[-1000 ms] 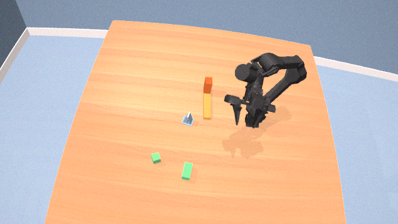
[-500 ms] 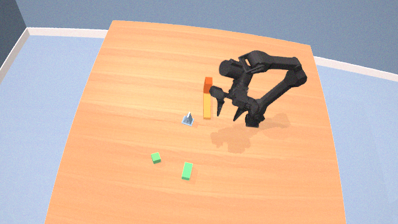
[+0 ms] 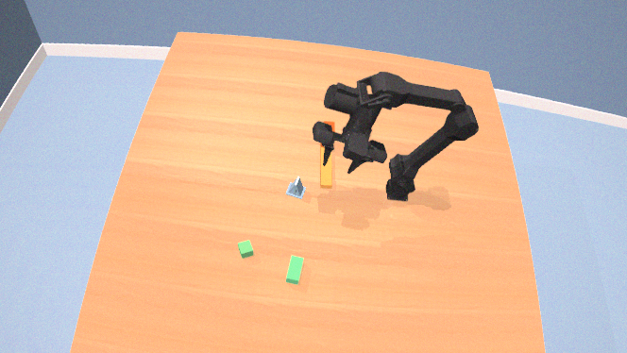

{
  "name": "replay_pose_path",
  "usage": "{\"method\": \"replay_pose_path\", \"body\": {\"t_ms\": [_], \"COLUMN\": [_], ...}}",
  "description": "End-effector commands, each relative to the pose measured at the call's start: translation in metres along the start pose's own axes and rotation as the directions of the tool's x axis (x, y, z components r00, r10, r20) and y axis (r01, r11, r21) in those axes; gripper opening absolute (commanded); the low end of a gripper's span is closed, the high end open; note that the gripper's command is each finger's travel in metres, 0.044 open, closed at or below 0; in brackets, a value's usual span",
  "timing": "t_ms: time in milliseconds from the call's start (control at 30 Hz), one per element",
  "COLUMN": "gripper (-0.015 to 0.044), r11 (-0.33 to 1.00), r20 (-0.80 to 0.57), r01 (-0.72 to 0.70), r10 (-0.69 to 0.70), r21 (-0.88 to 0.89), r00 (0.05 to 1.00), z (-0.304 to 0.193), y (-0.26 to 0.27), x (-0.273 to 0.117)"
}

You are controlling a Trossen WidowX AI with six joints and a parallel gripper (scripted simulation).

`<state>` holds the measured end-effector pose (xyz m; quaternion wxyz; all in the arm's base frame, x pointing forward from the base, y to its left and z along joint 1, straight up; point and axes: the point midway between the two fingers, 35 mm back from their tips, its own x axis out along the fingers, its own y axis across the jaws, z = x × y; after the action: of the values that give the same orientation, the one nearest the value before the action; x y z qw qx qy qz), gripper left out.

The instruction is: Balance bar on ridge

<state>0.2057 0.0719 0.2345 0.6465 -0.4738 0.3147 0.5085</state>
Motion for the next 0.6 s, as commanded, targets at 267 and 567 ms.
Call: {"method": "replay_pose_path", "body": {"t_ms": [267, 567], "gripper": [0.0315, 0.0315], "r11": [0.997, 0.986], "r20": [-0.187, -0.290], "r01": [-0.078, -0.168], "r10": [0.075, 0.161], "r21": [-0.008, -0.002], "r00": [0.979, 0.943], "z": [-0.064, -0.111], "y": [-0.017, -0.018], "x": [0.002, -0.003]}}
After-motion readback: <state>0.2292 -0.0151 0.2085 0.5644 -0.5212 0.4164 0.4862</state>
